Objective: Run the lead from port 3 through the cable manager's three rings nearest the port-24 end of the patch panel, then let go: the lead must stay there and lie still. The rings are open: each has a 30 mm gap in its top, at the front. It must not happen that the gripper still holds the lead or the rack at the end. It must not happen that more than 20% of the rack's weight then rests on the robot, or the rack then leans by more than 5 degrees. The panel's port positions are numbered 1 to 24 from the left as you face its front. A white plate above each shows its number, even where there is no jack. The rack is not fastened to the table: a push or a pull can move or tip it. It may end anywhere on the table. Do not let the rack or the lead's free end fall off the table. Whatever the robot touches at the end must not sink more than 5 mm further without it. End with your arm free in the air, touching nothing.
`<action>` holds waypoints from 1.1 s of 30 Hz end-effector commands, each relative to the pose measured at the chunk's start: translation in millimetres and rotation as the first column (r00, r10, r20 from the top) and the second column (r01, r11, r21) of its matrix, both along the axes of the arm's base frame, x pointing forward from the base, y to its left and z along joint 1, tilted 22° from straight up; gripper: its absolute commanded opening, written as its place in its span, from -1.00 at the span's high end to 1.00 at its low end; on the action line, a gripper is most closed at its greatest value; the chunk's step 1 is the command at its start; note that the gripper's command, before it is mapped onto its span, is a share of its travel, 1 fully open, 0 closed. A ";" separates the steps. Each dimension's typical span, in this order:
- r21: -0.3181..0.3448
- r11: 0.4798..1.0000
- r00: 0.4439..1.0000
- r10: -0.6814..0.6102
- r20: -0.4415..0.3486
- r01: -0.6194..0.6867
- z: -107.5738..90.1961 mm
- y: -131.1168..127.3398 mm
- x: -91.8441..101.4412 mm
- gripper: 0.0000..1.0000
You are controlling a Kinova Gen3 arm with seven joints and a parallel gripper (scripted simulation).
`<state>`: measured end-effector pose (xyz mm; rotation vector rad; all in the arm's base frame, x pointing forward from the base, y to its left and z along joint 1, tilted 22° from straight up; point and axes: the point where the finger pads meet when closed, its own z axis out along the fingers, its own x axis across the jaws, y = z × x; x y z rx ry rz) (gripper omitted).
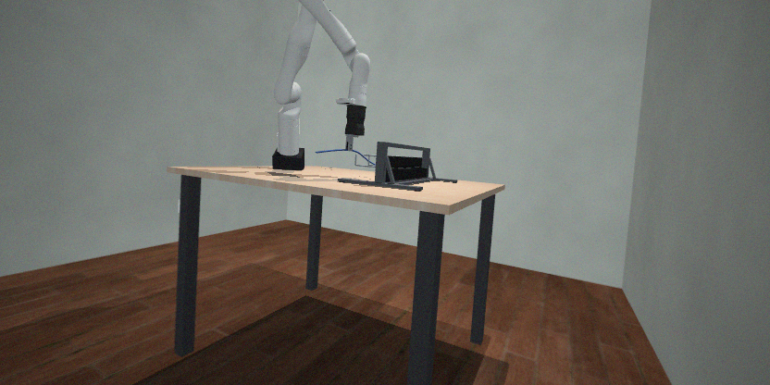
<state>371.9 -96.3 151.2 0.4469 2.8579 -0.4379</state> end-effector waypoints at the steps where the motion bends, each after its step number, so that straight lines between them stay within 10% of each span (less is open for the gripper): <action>1: -0.002 1.000 1.000 0.002 0.015 -0.002 14.5 -9.0 15.6 1.00; 33: -0.035 0.974 0.973 0.222 -0.067 -0.224 95.7 -46.2 97.3 1.00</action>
